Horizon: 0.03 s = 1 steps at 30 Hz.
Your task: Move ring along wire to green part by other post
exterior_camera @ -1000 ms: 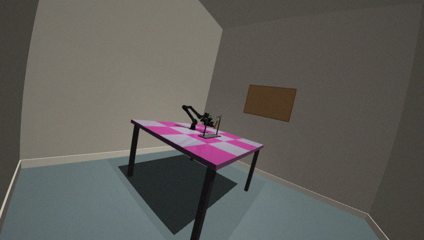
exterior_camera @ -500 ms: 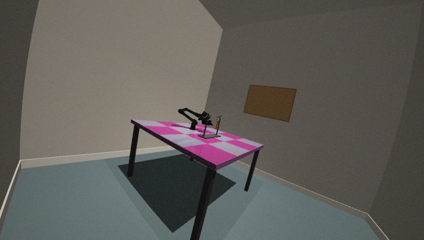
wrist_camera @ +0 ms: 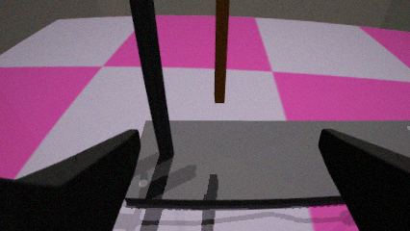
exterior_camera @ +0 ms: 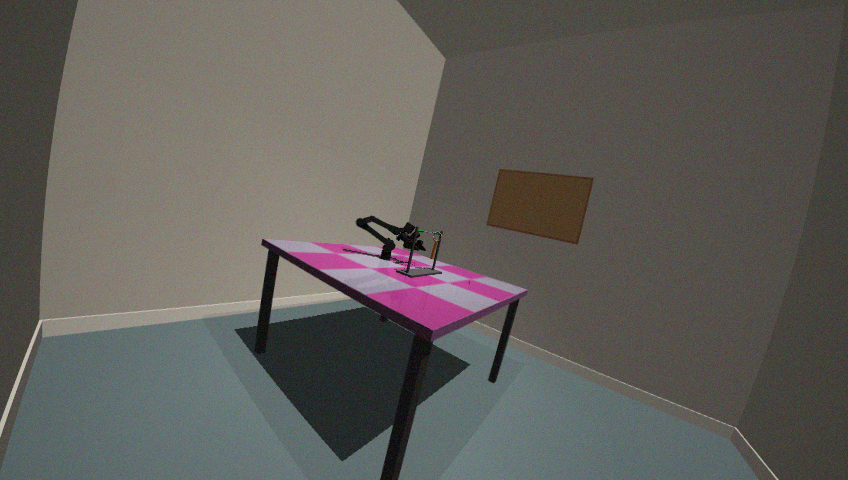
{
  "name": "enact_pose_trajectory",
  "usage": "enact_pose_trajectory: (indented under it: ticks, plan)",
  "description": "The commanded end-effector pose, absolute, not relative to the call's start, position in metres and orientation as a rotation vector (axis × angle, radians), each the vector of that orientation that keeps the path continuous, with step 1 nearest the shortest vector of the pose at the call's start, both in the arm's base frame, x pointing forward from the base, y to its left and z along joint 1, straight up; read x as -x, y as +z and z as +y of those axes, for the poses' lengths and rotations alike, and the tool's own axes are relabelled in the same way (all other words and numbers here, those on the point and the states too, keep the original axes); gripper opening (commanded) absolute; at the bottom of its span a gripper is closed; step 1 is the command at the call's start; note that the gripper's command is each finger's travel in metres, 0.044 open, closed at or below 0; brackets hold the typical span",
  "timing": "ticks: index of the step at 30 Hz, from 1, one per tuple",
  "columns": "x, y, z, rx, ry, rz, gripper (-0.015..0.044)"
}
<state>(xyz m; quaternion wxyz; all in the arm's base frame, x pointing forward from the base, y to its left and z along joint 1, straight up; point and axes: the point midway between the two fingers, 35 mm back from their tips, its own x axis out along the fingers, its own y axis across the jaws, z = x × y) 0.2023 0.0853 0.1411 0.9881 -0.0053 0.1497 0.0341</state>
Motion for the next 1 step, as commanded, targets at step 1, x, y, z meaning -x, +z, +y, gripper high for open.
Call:
enact_pose_trajectory:
  ticks: [1]
  plan:
    - [-0.2023, 0.1415, 0.0845, 0.008, 0.063, 0.299, 0.0440]
